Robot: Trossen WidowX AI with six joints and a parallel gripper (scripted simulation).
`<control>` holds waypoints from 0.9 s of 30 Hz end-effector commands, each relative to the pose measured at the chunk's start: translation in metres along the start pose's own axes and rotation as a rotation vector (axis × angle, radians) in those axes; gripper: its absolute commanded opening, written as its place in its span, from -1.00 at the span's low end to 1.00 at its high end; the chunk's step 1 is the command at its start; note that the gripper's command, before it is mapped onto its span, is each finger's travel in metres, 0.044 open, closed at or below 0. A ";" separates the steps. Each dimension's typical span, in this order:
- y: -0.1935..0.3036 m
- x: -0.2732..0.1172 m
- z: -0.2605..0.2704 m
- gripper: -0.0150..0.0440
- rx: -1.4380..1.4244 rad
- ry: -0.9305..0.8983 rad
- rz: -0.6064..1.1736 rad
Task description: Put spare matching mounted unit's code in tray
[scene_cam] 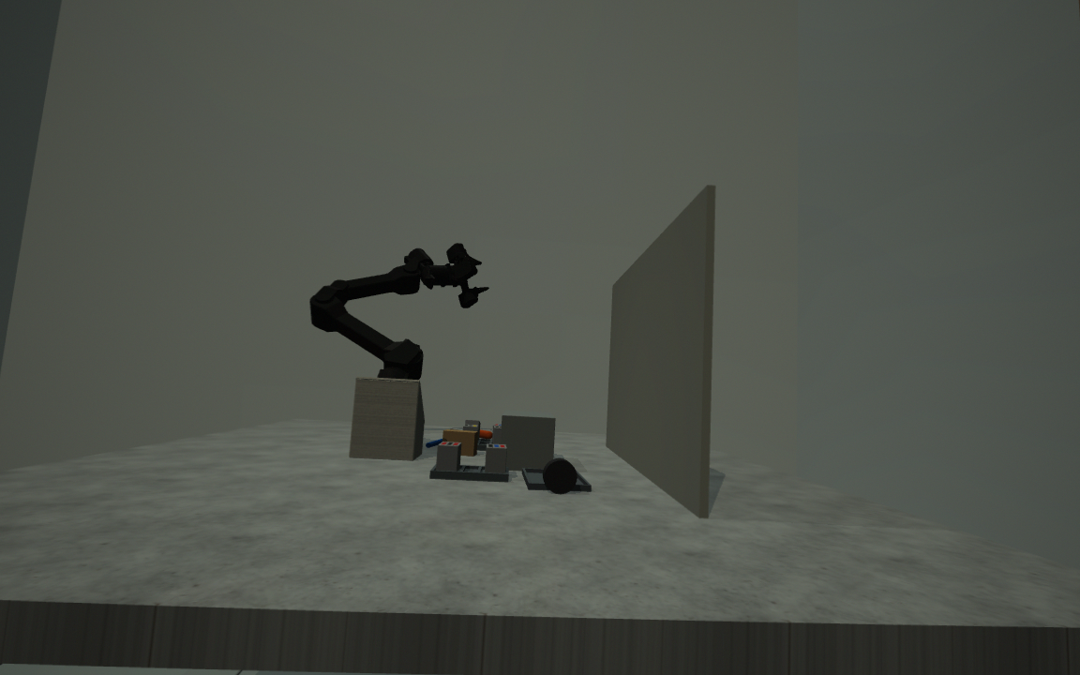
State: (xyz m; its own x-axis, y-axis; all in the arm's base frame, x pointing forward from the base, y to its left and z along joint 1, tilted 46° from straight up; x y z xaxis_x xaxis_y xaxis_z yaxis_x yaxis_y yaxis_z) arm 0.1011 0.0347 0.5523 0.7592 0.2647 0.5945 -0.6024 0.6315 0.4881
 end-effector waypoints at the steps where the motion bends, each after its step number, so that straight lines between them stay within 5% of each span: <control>1: 0.000 0.000 0.000 0.95 0.000 0.000 0.000; 7: -0.002 0.002 0.000 1.00 -0.005 -0.002 -0.008; 16: -0.079 0.050 -0.034 1.00 -0.278 0.172 -0.241; 27: -0.233 0.075 -0.111 1.00 -0.713 0.814 -0.426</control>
State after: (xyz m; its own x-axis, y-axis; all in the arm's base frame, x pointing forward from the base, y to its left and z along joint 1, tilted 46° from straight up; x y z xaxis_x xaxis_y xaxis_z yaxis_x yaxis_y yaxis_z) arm 0.2934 0.0015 0.4474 0.9840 0.1627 -0.0730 -0.1584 0.9855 0.0606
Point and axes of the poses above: the point midway between the two fingers, 35 mm back from their tips, its own x axis out along the fingers, its own z axis across the jaws, y = z × x, the point moved 2 cm from there along -x, back along the fingers, and after that the axes turned 13 degrees about x, right-handed, at the moved point
